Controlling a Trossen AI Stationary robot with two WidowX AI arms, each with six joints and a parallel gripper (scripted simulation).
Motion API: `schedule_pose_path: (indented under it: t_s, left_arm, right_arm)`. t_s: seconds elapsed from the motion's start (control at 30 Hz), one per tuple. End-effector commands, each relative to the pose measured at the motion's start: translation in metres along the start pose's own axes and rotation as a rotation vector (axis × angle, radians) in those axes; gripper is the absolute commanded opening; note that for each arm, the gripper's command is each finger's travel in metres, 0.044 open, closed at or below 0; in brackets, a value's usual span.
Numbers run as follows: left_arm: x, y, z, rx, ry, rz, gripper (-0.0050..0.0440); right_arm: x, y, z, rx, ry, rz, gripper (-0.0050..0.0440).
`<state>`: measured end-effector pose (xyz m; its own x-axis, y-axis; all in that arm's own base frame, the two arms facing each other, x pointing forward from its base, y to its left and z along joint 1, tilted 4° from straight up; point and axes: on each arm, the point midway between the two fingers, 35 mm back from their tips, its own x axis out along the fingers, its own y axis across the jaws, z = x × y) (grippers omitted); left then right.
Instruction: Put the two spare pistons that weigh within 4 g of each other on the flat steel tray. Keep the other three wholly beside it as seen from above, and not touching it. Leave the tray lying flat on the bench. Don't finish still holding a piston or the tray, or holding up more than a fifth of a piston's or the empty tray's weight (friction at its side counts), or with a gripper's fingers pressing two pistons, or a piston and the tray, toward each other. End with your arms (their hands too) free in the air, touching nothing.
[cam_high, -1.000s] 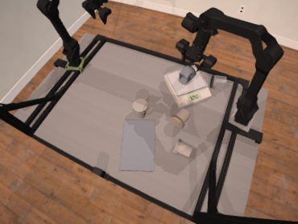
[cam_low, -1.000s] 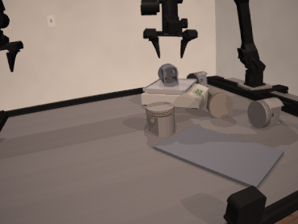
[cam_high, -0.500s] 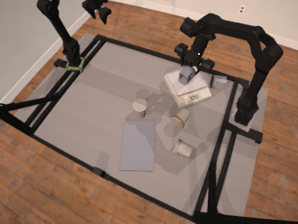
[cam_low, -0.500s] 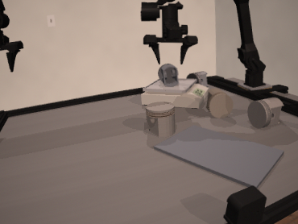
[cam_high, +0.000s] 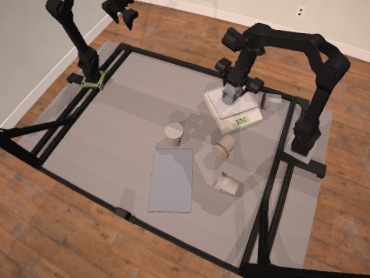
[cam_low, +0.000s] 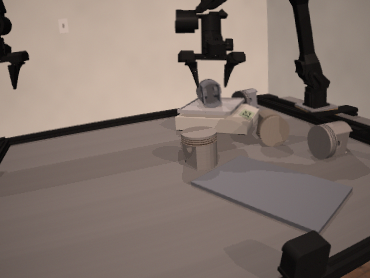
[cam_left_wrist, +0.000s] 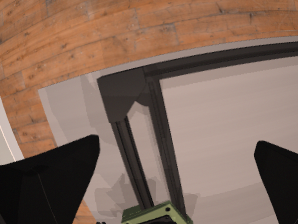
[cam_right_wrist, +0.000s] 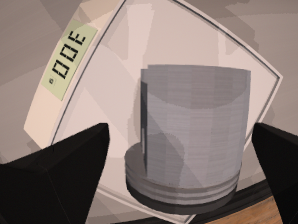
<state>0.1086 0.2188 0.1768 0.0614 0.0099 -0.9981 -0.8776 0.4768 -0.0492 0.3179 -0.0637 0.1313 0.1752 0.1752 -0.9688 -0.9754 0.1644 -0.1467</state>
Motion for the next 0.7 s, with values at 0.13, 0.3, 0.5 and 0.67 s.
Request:
schedule_pose_path:
  t_s: [0.13, 0.3, 0.5, 0.67]
  left_arm:
    - [0.000, -0.001, 0.000, 0.004, 0.002, -0.004, 0.0440]
    - [0.000, -0.001, 0.000, 0.004, 0.002, -0.004, 0.0440]
    - [0.000, -0.001, 0.000, 0.004, 0.002, -0.004, 0.0440]
    - [0.000, -0.001, 0.000, 0.004, 0.002, -0.004, 0.0440]
  right_arm:
    - [0.016, 0.003, 0.000, 0.004, -0.004, 0.018, 0.0378]
    - [0.024, 0.003, 0.000, 0.004, -0.004, 0.018, 0.0378]
    - [0.029, 0.004, 0.000, 0.006, -0.003, 0.023, 0.0158]
    - [0.029, 0.004, 0.000, 0.006, -0.003, 0.023, 0.0158]
